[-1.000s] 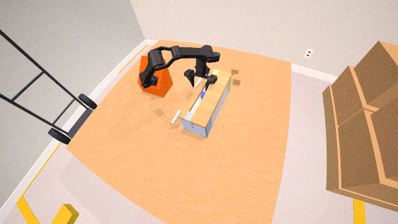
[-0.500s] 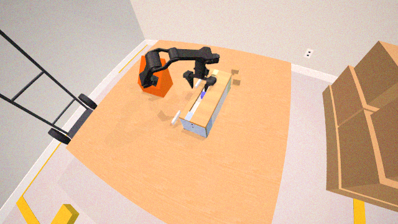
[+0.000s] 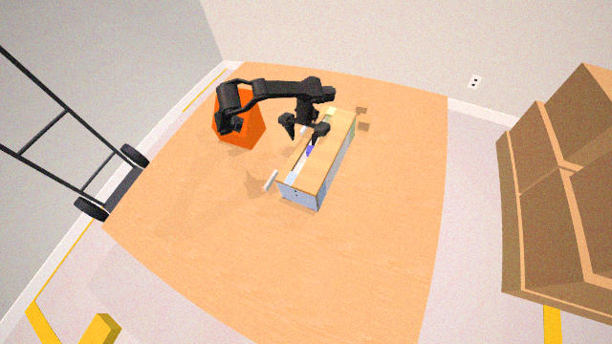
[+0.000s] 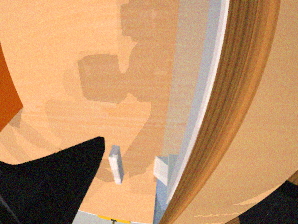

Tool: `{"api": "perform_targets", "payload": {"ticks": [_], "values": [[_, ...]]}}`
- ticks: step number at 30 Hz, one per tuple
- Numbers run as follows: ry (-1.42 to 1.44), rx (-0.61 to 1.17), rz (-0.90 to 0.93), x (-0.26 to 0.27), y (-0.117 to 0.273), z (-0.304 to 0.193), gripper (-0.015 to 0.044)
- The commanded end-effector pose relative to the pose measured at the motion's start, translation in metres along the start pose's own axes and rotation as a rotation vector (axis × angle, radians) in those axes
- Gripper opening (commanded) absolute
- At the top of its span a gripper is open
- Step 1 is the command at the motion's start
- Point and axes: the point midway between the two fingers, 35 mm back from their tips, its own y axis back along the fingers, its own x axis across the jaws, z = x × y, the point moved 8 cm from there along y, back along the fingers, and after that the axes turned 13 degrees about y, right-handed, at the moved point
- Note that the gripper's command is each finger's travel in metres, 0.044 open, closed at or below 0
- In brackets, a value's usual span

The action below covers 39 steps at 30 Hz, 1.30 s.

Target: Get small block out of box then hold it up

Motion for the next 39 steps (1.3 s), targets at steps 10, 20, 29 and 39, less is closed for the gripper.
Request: {"api": "perform_targets", "payload": {"ticks": [10, 20, 29, 39], "values": [[0.008, 0.007, 0.001, 0.005, -0.008, -0.019, 0.04], [0.008, 0.008, 0.001, 0.009, -0.014, -0.034, 0.04], [0.008, 0.008, 0.001, 0.011, -0.018, -0.048, 0.04], [0.008, 0.009, 0.002, 0.015, -0.024, -0.063, 0.04]]}}
